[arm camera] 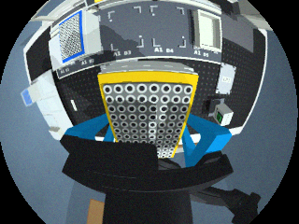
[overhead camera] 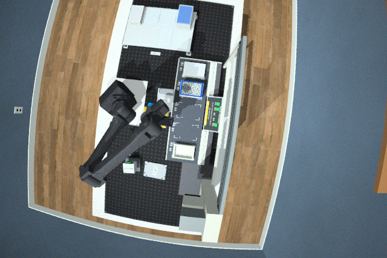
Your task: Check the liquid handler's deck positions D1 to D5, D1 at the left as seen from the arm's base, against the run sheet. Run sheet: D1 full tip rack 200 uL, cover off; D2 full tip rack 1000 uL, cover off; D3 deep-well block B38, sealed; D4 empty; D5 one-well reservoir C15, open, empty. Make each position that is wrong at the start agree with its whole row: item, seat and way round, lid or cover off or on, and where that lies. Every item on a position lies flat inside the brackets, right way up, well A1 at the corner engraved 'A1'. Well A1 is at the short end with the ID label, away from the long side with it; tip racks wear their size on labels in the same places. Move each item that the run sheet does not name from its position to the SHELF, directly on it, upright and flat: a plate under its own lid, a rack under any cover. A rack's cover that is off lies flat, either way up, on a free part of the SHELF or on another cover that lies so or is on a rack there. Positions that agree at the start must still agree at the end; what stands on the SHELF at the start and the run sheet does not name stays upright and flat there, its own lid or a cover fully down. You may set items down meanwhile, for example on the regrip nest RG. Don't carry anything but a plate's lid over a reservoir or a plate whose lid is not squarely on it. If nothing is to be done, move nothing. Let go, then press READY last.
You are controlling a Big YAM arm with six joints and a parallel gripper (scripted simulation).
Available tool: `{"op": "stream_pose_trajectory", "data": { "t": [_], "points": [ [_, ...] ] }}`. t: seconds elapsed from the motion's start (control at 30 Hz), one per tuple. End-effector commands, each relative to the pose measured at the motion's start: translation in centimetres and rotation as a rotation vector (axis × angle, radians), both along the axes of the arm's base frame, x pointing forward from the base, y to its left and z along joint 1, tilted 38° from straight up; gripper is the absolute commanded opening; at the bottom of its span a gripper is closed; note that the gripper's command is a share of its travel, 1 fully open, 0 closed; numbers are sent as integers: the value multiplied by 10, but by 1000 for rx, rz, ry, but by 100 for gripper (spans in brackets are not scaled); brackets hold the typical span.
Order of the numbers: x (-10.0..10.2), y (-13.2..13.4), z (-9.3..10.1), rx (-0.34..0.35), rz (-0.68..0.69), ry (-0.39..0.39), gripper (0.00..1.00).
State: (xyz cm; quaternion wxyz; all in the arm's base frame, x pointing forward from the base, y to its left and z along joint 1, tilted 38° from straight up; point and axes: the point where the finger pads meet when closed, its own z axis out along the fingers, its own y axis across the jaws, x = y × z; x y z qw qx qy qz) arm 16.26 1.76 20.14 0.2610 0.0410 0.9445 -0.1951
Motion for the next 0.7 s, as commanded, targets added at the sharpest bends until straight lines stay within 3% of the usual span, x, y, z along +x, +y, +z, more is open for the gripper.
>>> {"op": "stream_pose_trajectory", "data": {
  "t": [0.0, 0.07, 0.2, 0.27, 0.53, 0.67],
  "points": [
    [3, -3, 13, 3, 34, -1, 0],
    [4, -2, 11, -11, 34, 14, 0],
    [4, -19, 33, 15, 42, -29, 0],
    [4, -19, 33, 15, 42, -29, 0],
    [-4, -60, 52, -7, 41, -46, 0],
    [-4, -62, 53, -9, 41, -46, 0]
  ]
}}
